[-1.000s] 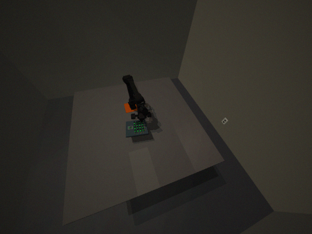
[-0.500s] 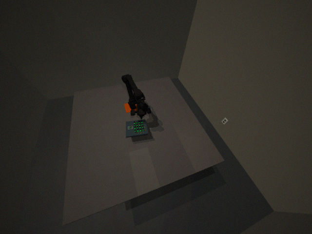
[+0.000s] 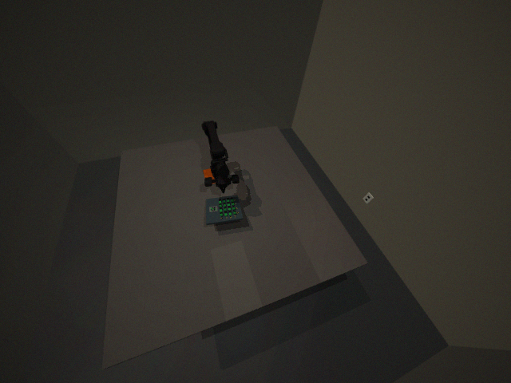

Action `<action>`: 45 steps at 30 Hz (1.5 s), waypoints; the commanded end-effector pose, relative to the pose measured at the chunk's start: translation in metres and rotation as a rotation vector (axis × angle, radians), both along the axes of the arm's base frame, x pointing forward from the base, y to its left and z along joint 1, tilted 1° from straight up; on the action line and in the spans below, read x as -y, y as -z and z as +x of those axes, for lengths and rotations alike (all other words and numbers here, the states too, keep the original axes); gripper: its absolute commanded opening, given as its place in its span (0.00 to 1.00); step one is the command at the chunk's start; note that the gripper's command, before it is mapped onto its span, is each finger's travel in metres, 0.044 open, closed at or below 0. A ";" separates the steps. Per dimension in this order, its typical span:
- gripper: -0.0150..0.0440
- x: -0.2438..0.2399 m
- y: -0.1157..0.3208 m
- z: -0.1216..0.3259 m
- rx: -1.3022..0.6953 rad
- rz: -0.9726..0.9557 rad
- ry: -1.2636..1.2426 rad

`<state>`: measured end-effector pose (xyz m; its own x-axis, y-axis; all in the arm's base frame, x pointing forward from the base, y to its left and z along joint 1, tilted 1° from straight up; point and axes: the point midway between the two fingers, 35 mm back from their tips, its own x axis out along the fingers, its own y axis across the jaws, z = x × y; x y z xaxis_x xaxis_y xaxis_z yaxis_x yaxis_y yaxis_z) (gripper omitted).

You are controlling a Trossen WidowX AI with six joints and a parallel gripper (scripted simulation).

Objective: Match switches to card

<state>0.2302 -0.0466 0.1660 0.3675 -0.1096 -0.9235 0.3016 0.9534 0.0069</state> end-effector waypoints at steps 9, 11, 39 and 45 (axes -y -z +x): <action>0.25 0.006 0.034 0.010 -0.029 0.013 -0.012; 0.25 0.006 0.041 0.013 -0.029 0.013 -0.012; 0.25 0.008 0.055 0.018 -0.028 0.013 -0.012; 0.25 0.008 0.055 0.018 -0.028 0.013 -0.012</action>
<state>0.2483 -0.0553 0.1116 0.3411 -0.0995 -0.9347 0.2959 0.9552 0.0064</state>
